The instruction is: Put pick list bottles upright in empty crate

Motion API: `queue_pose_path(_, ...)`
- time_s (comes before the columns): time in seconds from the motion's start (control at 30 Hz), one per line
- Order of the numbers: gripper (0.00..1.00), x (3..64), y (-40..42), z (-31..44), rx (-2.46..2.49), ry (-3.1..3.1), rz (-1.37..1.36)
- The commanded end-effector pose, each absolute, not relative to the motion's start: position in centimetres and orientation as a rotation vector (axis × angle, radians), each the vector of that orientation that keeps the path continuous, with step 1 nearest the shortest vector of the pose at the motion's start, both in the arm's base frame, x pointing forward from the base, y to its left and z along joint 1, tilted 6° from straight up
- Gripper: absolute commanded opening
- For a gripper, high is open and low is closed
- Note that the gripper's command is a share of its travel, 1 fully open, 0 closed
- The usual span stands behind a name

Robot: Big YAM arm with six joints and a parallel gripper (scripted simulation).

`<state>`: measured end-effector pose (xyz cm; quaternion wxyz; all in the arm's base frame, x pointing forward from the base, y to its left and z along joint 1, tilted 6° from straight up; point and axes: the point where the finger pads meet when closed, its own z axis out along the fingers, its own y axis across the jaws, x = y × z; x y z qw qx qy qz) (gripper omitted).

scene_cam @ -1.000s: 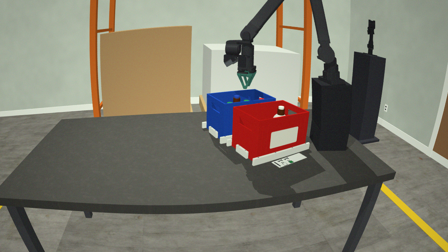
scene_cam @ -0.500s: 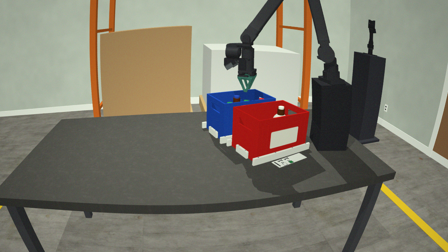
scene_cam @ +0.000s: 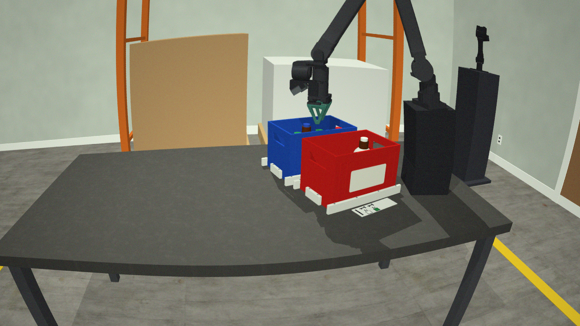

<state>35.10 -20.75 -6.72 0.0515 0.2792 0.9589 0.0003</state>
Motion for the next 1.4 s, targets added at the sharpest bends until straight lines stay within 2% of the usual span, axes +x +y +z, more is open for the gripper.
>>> queue_pose_path(0.0, 0.61, 35.5, -21.6, -6.4, 0.862, 2.885, -0.007)
queue_pose_path(1.37, 0.61, 37.0, -21.7, -11.6, 0.853, 2.884, -0.007)
